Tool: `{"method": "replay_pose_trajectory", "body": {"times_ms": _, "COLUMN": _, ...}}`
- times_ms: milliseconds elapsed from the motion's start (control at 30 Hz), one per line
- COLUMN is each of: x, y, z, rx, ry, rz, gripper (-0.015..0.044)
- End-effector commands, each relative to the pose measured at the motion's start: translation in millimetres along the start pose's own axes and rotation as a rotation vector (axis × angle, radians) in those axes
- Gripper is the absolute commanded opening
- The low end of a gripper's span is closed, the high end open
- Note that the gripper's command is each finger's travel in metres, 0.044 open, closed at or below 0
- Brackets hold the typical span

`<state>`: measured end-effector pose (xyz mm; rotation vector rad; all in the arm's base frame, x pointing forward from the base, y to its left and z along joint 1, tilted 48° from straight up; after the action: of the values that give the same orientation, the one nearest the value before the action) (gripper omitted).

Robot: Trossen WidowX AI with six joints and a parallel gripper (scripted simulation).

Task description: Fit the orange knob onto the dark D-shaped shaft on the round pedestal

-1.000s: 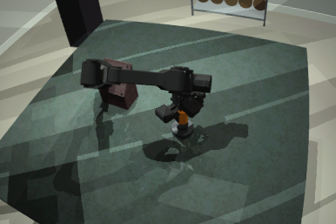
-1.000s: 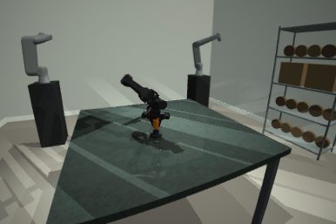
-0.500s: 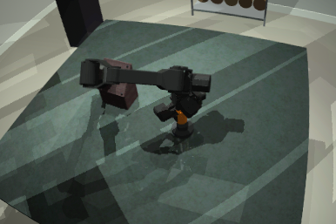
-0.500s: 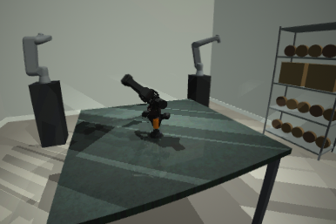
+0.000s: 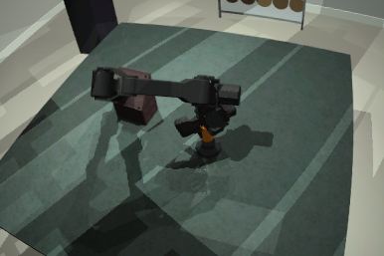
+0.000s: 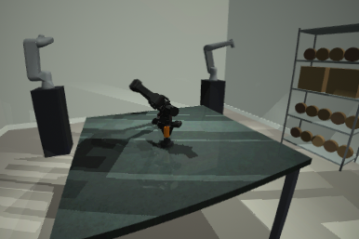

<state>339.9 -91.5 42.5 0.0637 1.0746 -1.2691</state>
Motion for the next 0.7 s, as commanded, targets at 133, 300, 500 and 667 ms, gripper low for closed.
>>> {"method": "replay_pose_trajectory", "body": {"times_ms": 133, "x": -2.6, "y": 2.4, "z": 3.2, "rx": 0.009, "ry": -0.005, "rz": 0.005, "gripper": 0.0}}
{"method": "replay_pose_trajectory", "body": {"times_ms": 300, "x": -2.3, "y": 1.2, "z": 3.1, "rx": 0.009, "ry": -0.005, "rz": 0.005, "gripper": 0.0}}
{"method": "replay_pose_trajectory", "body": {"times_ms": 500, "x": -1.1, "y": 0.1, "z": 1.9, "rx": 0.009, "ry": -0.005, "rz": 0.005, "gripper": 0.0}}
{"method": "replay_pose_trajectory", "body": {"times_ms": 667, "x": -1.2, "y": 0.5, "z": 0.6, "rx": 0.009, "ry": -0.005, "rz": 0.005, "gripper": 0.0}}
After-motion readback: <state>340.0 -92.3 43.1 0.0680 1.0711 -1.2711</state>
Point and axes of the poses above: the point midway between the two fingers, 35 mm back from their tips, its own x axis out along the fingers, its own y axis across the jaws, z = x × y, the point moved 2 cm from there along -x, back along the fingers, and after that the axes turned 8 degrees about x, right-handed, at the moved point
